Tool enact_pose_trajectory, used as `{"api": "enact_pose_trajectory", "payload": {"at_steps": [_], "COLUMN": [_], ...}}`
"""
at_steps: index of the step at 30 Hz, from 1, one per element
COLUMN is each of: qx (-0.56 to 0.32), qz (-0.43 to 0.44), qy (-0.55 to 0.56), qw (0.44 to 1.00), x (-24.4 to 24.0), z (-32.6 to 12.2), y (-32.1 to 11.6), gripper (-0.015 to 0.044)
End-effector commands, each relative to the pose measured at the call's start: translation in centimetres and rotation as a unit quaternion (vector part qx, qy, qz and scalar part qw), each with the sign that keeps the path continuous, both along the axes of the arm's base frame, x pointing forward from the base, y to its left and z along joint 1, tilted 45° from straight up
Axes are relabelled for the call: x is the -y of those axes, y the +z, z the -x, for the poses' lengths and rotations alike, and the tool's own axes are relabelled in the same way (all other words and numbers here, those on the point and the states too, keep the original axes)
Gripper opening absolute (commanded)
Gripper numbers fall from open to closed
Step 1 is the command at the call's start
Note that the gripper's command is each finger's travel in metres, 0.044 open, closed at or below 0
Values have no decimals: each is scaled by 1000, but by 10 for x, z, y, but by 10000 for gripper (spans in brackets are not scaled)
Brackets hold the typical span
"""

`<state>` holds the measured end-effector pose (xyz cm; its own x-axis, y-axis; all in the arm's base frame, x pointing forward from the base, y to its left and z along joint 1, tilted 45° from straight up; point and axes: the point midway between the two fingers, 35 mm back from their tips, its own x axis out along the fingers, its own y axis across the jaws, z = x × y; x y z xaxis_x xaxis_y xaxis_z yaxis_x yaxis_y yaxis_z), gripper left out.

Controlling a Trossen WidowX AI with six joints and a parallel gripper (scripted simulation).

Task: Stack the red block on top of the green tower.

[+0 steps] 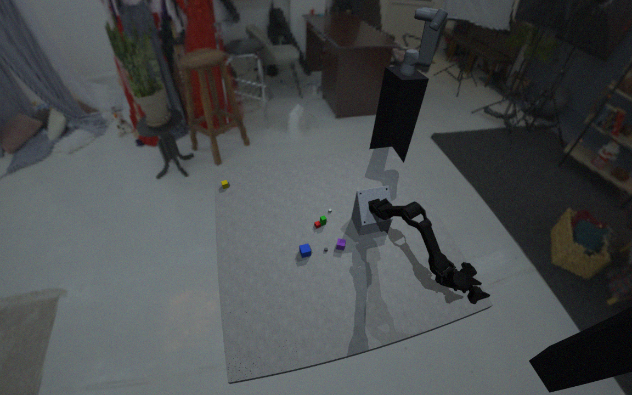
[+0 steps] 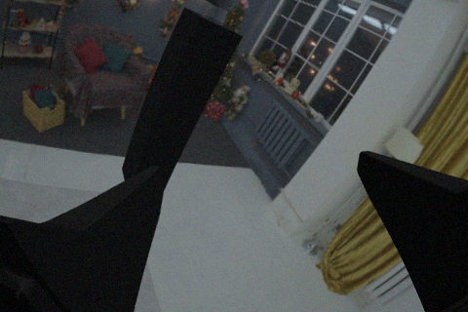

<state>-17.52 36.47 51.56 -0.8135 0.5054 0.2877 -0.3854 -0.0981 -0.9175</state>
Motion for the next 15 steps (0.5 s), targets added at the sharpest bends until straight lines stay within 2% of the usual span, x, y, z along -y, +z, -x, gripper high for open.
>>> {"api": "enact_pose_trajectory", "payload": {"at_steps": [1,15], "qx": [0,-26], "qz": [42,186], "qy": [-46,-225], "qw": [998,956], "x": [-28,-89], "z": [-31,-186], "y": [-20,-95], "gripper": [440,440]}}
